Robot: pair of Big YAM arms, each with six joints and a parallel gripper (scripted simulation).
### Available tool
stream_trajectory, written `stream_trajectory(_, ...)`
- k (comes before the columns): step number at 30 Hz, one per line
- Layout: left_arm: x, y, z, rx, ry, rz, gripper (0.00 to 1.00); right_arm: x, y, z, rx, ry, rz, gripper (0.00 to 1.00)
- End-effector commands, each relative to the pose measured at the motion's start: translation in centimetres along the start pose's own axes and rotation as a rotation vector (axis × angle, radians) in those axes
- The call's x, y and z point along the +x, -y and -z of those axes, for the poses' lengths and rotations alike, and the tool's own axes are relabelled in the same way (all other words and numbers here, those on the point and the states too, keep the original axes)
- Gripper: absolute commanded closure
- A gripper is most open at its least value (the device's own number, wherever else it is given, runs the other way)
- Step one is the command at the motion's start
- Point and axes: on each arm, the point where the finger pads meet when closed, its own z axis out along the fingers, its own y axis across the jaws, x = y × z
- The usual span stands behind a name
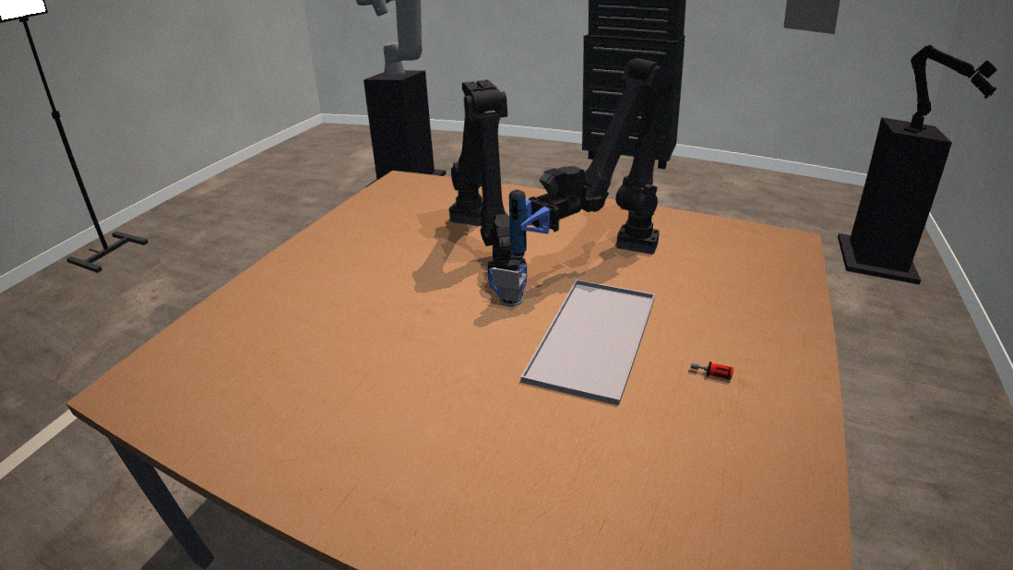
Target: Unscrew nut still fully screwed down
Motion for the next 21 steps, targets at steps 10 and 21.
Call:
stream_trajectory(10,-1.0,0.67,0.1,0.013,0.042,0.014,0.58,1.69,0.09,0.01,0.003,-0.04,0.016,0.41)
stream_trajectory(21,-1.4,0.68,-0.01,0.014,0.052,0.015,0.58,1.69,0.09,0.01,0.003,-0.04,0.016,0.41)
